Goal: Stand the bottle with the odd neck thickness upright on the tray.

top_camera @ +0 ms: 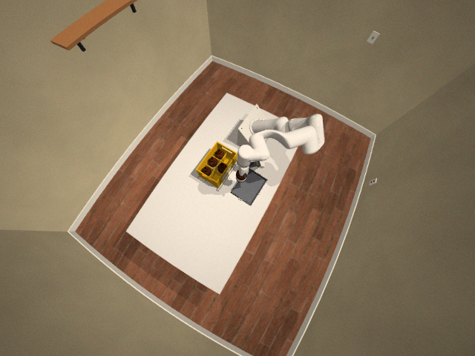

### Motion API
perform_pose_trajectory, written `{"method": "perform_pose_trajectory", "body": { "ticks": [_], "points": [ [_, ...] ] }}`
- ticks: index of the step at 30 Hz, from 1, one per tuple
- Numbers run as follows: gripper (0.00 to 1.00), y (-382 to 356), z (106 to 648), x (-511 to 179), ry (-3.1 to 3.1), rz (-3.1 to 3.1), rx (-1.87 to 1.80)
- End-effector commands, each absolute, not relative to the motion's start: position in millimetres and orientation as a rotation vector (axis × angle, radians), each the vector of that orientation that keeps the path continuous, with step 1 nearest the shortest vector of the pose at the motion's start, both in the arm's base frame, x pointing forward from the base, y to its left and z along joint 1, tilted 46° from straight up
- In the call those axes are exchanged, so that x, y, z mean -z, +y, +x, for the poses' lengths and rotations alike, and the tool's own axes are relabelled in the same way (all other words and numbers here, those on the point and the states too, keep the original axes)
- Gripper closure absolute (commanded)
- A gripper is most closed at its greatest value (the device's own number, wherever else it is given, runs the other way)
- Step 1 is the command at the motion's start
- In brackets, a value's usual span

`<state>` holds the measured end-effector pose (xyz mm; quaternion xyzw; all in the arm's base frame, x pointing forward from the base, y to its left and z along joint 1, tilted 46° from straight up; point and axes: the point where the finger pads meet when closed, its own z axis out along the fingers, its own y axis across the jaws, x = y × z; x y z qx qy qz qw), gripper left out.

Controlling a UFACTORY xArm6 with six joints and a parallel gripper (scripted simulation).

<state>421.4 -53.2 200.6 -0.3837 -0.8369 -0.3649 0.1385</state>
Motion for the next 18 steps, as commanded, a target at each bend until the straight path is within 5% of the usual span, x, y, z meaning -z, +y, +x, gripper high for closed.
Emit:
{"method": "perform_pose_trajectory", "body": {
  "ticks": [1, 18],
  "points": [
    [1.0, -47, 418, -209, -2.423, -1.112, 1.056],
    [1.0, -27, 409, -229, -2.423, -1.112, 1.056]
  ]
}}
